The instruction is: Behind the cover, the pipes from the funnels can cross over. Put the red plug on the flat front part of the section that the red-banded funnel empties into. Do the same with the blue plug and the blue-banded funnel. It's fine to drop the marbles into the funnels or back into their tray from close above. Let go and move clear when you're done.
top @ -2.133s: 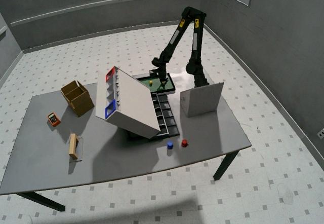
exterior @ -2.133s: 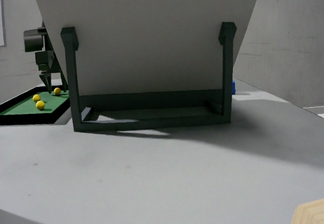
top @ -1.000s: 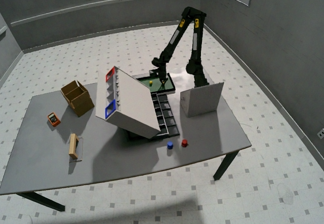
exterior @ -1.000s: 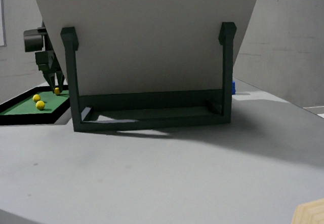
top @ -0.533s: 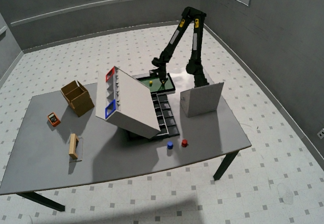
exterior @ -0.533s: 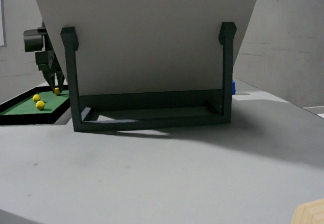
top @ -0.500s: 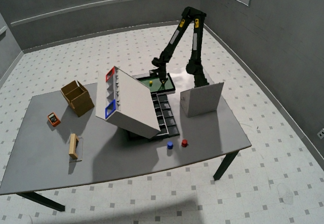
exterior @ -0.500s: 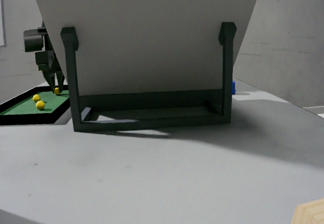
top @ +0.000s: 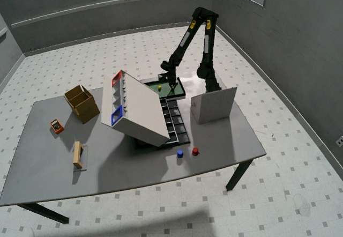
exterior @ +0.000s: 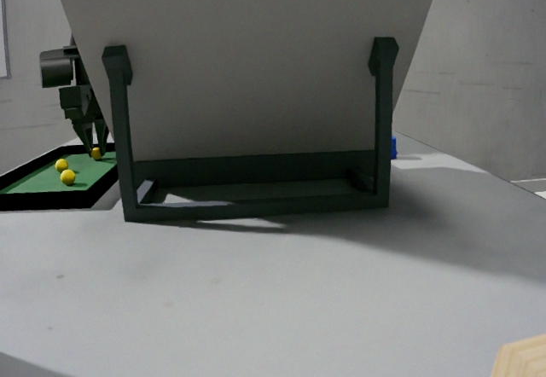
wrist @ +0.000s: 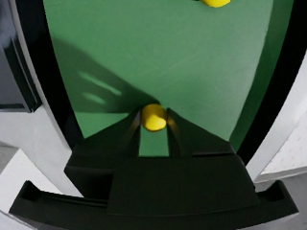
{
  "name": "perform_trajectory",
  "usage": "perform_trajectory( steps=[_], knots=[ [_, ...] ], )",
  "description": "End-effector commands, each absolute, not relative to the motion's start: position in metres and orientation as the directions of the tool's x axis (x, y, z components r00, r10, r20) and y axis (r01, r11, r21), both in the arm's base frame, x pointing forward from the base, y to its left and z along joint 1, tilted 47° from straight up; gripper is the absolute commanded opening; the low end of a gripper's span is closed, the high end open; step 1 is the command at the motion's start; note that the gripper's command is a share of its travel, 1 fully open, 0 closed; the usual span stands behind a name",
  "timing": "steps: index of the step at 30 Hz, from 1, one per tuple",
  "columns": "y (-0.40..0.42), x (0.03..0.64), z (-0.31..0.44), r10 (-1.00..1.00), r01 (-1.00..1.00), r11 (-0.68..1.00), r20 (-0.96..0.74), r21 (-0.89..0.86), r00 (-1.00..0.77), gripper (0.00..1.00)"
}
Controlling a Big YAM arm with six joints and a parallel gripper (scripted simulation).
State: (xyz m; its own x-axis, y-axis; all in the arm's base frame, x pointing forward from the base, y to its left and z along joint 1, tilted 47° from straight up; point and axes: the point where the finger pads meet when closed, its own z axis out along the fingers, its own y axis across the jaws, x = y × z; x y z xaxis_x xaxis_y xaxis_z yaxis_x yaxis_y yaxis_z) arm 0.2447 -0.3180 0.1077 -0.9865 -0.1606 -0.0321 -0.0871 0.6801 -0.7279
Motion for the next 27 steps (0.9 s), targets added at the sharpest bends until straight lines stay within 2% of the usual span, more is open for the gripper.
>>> perform_trajectory(
  steps=[1, 27],
  knots=[
    [-0.3223, 0.2423, 0.1049, -0.156, -0.086, 0.681, -0.028, -0.727, -0.987, 0.00],
    [-0.3201, 0.2424, 0.1077, -0.157, -0.086, 0.680, -0.031, -0.728, -0.987, 0.00]
  ],
)
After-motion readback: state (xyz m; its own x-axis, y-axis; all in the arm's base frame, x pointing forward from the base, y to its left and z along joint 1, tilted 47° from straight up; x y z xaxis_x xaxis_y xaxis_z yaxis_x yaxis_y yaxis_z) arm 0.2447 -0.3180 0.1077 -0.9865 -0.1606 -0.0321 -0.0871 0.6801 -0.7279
